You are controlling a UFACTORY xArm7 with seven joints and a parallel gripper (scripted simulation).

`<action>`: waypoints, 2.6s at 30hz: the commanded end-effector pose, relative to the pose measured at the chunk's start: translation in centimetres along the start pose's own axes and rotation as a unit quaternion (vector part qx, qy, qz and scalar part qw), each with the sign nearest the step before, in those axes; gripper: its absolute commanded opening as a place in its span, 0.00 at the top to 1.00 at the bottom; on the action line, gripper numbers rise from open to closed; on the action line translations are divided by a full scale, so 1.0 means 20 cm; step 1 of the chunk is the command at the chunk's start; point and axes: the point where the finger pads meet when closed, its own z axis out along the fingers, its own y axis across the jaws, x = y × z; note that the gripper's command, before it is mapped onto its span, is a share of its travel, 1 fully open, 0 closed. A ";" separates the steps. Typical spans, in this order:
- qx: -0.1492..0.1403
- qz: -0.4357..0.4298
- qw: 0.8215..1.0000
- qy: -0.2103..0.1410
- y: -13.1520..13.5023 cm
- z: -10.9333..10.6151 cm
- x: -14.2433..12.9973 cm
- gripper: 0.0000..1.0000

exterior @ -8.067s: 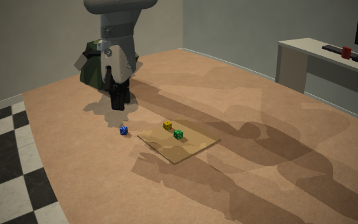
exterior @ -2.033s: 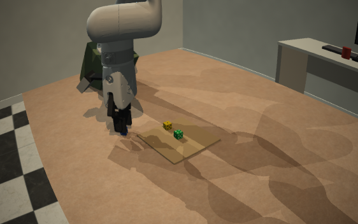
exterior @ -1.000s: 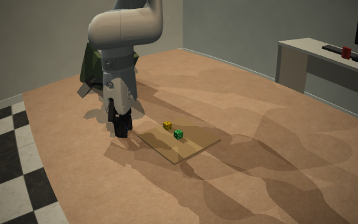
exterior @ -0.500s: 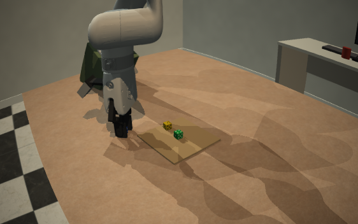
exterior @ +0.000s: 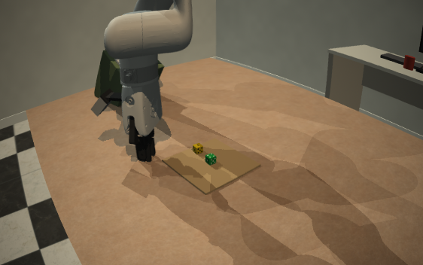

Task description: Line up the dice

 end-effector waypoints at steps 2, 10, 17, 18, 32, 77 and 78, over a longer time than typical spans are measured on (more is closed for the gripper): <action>0.001 0.000 1.000 0.000 0.00 0.00 0.00 0.89; 0.001 0.000 1.000 0.000 0.00 0.00 0.00 0.89; 0.001 0.000 1.000 0.000 0.00 0.00 0.00 0.89; 0.001 0.000 1.000 0.000 0.00 0.00 0.00 0.89; 0.001 0.000 1.000 0.000 0.00 -0.04 0.00 0.89; 0.016 0.130 0.991 0.009 -0.13 -0.55 -0.22 0.89; 0.017 0.144 0.989 0.009 -0.14 -0.56 -0.24 0.89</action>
